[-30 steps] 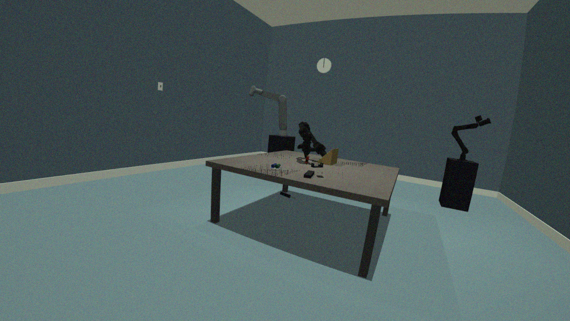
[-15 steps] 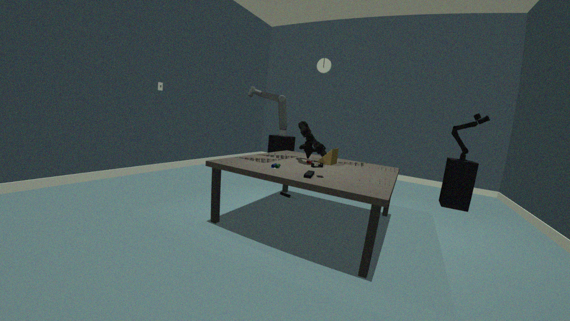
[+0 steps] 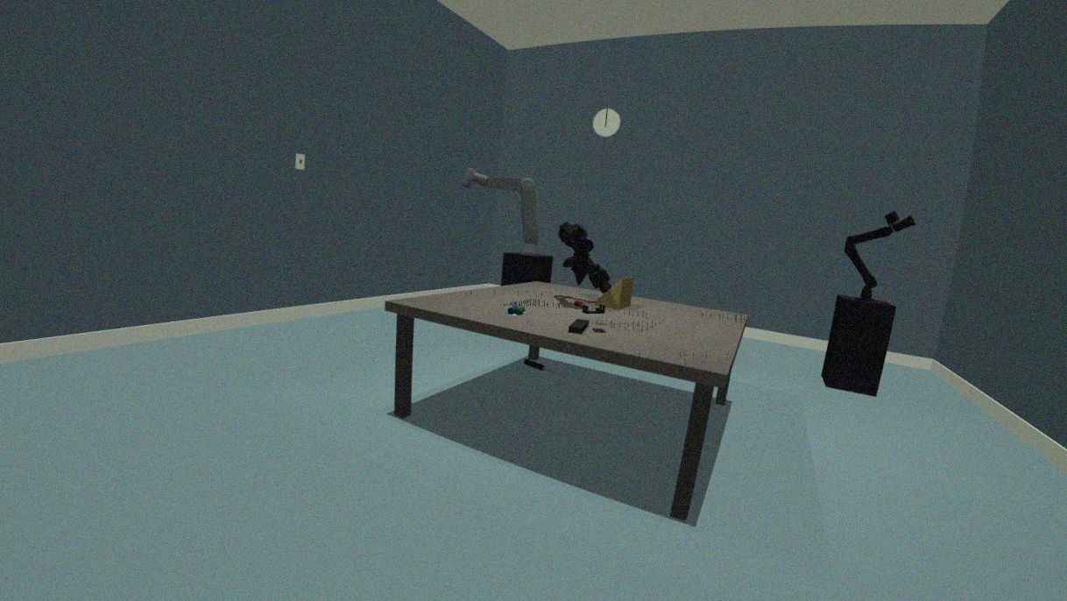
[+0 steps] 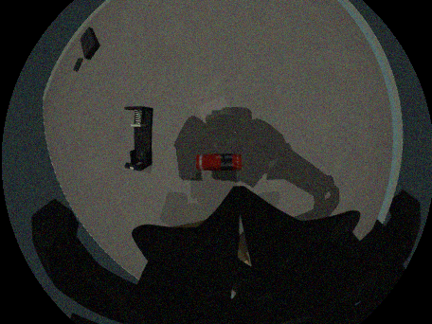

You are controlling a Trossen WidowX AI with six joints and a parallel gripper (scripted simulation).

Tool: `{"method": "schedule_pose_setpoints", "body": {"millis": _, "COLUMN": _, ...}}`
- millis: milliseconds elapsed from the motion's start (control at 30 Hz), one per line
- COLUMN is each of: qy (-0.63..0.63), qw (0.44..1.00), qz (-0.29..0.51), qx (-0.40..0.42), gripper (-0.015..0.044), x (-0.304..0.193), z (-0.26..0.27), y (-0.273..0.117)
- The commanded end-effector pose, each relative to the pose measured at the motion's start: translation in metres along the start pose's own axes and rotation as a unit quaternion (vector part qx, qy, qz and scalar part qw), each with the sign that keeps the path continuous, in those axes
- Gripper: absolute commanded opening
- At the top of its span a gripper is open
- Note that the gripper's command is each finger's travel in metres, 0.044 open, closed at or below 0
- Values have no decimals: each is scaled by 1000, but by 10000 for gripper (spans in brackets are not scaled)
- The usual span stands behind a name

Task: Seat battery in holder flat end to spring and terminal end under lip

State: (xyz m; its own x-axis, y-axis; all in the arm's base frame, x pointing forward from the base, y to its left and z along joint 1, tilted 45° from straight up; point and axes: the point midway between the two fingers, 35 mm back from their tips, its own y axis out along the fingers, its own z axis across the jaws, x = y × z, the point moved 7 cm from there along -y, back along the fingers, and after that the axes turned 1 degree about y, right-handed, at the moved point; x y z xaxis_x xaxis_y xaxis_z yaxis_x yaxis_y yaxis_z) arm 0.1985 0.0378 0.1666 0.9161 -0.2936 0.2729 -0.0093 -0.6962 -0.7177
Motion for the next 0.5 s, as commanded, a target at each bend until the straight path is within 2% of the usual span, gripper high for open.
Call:
{"method": "schedule_pose_setpoints", "body": {"millis": 0, "qy": 1, "qw": 1000, "qz": 2, "qx": -4, "gripper": 0, "x": -3, "z": 1, "y": -21}}
{"method": "schedule_pose_setpoints", "body": {"millis": 400, "qy": 1, "qw": 1000, "qz": 0, "qx": -3, "gripper": 0, "x": -2, "z": 0, "y": -18}}
{"method": "schedule_pose_setpoints", "body": {"millis": 467, "qy": -27, "qw": 1000, "qz": 0, "qx": -3, "gripper": 53, "x": -2, "z": 2, "y": -16}}
